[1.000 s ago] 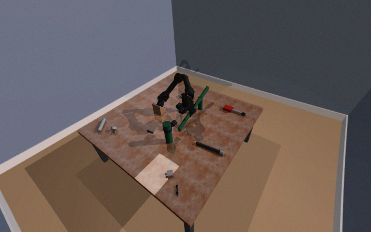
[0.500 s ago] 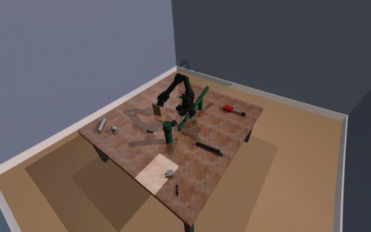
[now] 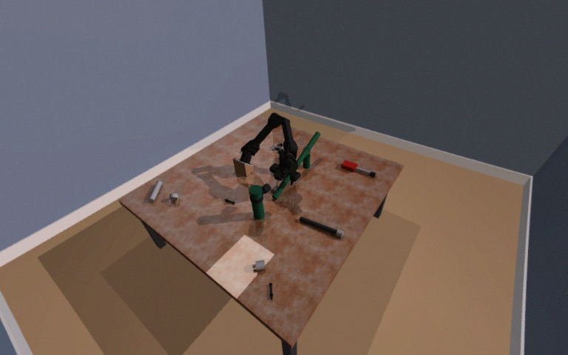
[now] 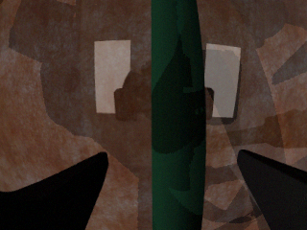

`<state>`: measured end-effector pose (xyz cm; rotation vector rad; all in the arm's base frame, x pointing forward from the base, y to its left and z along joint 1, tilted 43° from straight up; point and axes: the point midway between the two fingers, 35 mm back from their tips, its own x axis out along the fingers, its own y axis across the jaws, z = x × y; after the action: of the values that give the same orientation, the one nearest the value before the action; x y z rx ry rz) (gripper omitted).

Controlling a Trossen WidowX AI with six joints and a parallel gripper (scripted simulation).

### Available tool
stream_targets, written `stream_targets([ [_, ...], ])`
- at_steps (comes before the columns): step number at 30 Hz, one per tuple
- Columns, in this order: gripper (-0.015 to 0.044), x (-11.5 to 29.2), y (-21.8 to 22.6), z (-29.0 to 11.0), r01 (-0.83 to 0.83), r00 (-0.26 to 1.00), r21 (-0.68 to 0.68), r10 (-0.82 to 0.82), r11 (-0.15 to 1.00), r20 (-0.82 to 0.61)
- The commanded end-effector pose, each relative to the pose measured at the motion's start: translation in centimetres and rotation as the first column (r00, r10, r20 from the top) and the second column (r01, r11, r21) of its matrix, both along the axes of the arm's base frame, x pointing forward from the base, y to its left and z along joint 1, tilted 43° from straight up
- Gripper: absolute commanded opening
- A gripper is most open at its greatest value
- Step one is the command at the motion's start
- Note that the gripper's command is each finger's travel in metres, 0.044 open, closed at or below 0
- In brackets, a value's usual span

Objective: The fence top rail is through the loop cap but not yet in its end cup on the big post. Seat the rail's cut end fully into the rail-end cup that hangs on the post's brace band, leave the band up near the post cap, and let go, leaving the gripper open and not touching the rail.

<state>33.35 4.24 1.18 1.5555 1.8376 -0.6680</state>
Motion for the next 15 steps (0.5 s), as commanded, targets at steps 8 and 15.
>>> stream_targets([
  [8, 0.0440, -0.3, 1.3, -1.2, 0.001, 1.000, 0.007, -0.001, 1.000, -0.004],
  [15, 0.0361, -0.4, 1.6, -1.5, 0.001, 1.000, 0.007, -0.001, 1.000, -0.004],
])
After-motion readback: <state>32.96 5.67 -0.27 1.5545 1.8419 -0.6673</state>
